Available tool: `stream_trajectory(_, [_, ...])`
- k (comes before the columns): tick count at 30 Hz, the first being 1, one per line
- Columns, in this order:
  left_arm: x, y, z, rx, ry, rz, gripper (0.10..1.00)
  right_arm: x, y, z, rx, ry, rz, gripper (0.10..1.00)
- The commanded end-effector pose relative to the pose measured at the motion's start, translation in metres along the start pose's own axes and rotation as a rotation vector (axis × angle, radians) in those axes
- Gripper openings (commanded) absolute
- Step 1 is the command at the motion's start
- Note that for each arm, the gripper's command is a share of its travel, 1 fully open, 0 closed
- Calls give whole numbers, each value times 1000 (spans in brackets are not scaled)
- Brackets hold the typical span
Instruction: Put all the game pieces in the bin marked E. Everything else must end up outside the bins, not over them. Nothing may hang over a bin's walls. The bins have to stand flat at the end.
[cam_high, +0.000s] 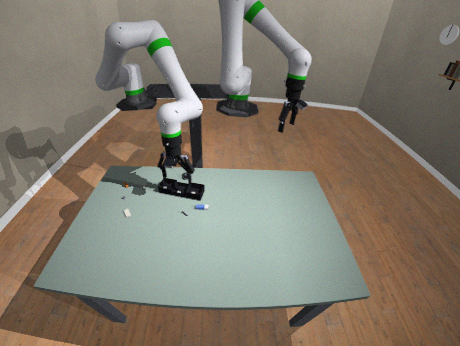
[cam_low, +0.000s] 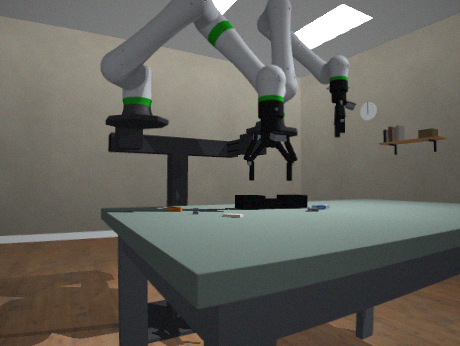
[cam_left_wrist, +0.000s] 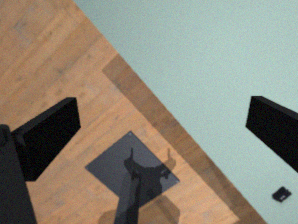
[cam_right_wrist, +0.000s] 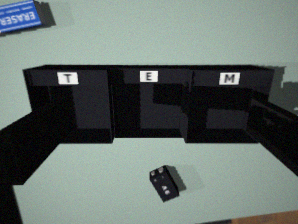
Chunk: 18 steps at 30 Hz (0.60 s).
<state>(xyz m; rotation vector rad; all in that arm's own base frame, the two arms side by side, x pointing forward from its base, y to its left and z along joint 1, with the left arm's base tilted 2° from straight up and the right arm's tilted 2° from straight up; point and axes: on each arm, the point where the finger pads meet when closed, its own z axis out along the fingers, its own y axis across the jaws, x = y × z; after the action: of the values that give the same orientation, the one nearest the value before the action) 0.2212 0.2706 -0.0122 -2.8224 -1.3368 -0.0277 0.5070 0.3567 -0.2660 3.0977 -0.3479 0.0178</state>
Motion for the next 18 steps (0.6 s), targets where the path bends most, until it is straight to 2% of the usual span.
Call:
stream_trajectory(1, [1, 0, -1, 0, 1, 0, 1000, 1, -1, -1, 2, 1, 0, 1000])
stream_trajectory(6, [1, 0, -1, 0, 1, 0, 1000, 1, -1, -1, 2, 1, 0, 1000])
stream_trajectory(14, [1, 0, -1, 0, 1, 0, 1000, 1, -1, -68, 2, 1, 0, 1000])
stream_trajectory(16, [1, 0, -1, 0, 1, 0, 1000, 1, -1, -68, 2, 1, 0, 1000])
stream_trajectory(18, [1, 0, -1, 0, 1, 0, 1000, 1, -1, -84, 1, 1, 0, 1000])
